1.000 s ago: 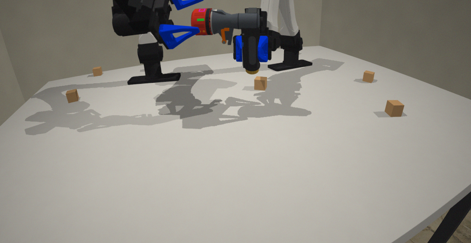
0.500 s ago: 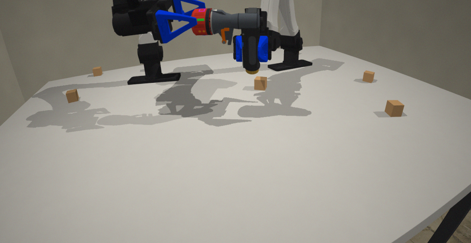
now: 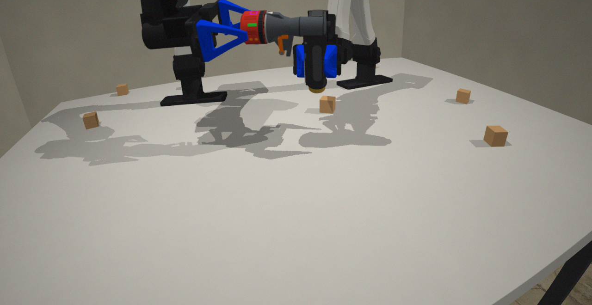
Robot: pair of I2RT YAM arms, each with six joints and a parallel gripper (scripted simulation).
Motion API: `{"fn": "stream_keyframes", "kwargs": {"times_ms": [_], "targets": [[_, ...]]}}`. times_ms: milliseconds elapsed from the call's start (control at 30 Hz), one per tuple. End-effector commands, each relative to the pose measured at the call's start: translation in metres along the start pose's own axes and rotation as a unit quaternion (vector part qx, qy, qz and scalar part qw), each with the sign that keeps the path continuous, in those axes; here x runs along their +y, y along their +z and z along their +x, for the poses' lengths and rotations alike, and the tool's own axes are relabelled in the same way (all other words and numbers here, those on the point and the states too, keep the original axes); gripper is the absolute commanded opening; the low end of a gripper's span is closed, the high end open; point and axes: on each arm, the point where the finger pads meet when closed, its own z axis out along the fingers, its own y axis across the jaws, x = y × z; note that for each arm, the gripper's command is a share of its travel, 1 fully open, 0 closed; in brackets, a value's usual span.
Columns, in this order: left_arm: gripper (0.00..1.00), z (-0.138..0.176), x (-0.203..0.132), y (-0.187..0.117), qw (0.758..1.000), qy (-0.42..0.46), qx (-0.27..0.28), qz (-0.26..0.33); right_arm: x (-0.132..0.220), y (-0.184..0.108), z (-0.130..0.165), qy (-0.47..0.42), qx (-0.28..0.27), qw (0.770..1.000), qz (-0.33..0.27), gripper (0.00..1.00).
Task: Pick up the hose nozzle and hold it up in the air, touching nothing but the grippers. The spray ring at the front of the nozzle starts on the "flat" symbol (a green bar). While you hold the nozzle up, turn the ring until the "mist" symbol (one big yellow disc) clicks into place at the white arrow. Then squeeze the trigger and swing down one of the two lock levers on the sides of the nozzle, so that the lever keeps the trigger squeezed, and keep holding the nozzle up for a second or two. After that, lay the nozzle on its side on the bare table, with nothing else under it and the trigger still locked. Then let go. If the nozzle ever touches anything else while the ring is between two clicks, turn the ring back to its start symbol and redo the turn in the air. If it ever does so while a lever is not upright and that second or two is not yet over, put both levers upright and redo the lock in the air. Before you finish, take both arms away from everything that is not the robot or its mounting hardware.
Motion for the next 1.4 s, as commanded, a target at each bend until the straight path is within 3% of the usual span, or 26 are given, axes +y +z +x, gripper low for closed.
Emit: {"fn": "stream_keyframes", "kwargs": {"times_ms": [0,300,533,700,733,1233,1267,1300,1333,1367], "targets": [[0.36,-0.06,-0.002,0.005,0.995,-0.049,-0.09,-0.001,0.007,0.002,-0.008,-0.017,-0.001,1.0,-0.003,0.92],[0.36,-0.06,-0.002,0.005,0.995,-0.049,-0.09,-0.001,0.002,0.001,-0.002,-0.009,0.001,1.0,0.001,0.92],[0.36,-0.06,-0.002,0.005,0.995,-0.049,-0.09,-0.001,-0.001,0.022,-0.007,-0.019,-0.008,1.0,-0.003,0.92],[0.36,-0.06,-0.002,0.005,0.995,-0.049,-0.09,-0.001,-0.005,0.012,0.001,-0.006,-0.005,1.0,0.006,0.92],[0.36,-0.06,-0.002,0.005,0.995,-0.049,-0.09,-0.001,-0.002,0.016,0.002,-0.006,-0.002,1.0,-0.001,0.0],[0.36,-0.06,-0.001,0.005,0.995,-0.049,-0.09,-0.002,-0.001,0.017,0.002,-0.007,-0.002,1.0,-0.004,0.0],[0.36,-0.06,-0.001,0.005,0.995,-0.049,-0.09,-0.002,0.001,0.017,-0.004,0.091,-0.004,0.996,-0.003,0.0],[0.36,-0.06,-0.001,0.005,0.995,-0.049,-0.09,-0.002,0.002,0.017,-0.006,0.117,-0.004,0.993,-0.003,0.0],[0.36,-0.06,-0.001,0.005,0.995,-0.049,-0.09,-0.002,0.004,0.016,-0.002,0.064,-0.002,0.998,-0.005,0.0],[0.36,-0.06,-0.001,0.005,0.995,-0.049,-0.09,-0.002,0.004,0.016,-0.002,0.064,-0.002,0.998,-0.005,0.0]]}}
